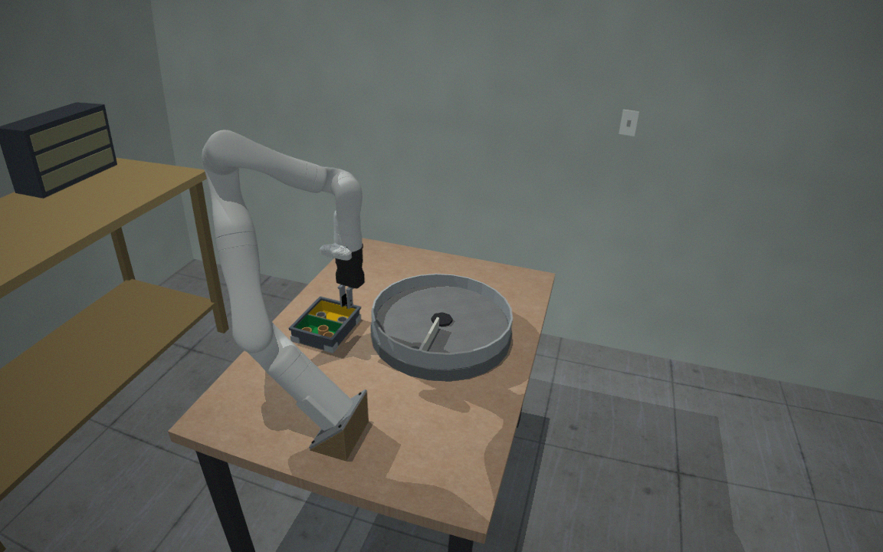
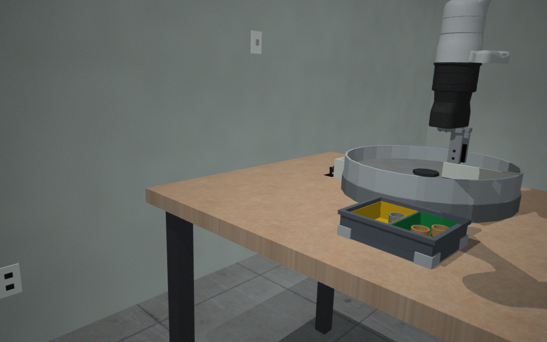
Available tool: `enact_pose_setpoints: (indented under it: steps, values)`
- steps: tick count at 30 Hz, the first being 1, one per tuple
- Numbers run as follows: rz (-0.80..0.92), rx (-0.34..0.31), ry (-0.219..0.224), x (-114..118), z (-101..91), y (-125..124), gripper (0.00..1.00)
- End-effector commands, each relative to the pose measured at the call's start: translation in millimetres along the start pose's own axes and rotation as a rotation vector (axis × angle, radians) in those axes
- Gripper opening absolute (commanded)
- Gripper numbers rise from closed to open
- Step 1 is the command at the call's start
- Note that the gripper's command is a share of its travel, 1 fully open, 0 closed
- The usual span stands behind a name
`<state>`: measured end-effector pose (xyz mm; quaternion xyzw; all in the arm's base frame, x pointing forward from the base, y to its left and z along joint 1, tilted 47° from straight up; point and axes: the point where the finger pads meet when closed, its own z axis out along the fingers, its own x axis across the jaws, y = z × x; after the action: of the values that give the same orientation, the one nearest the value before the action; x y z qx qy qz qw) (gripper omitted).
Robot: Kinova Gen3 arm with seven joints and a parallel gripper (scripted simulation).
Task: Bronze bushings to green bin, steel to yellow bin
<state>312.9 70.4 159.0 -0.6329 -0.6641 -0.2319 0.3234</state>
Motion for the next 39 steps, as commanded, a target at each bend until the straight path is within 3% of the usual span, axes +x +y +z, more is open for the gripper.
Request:
enact_pose_setpoints:
  steps: [1, 4, 7, 12, 17, 22, 25, 29, 31, 32, 39]
  values:
    - [0.021, 0.003, 0.007, -22, 2.6, 0, 0.40]
    - [0.039, 0.003, 0.007, -53, 5.0, -1, 0.40]
    - [0.039, 0.003, 0.007, -53, 5.0, -1, 0.40]
    - [0.068, 0.003, 0.007, -106, 8.9, -2, 0.40]
    - [0.068, 0.003, 0.007, -106, 8.9, -2, 0.40]
    - [0.097, 0.003, 0.007, -159, 12.8, -3, 0.40]
    - [0.097, 0.003, 0.007, -159, 12.8, -3, 0.40]
    - [0.120, 0.003, 0.007, -201, 16.0, -4, 0.40]
    - [0.120, 0.003, 0.007, -201, 16.0, -4, 0.40]
    - [0.126, 0.003, 0.007, -212, 16.7, -4, 0.40]
    - [0.126, 0.003, 0.007, -212, 16.7, -4, 0.40]
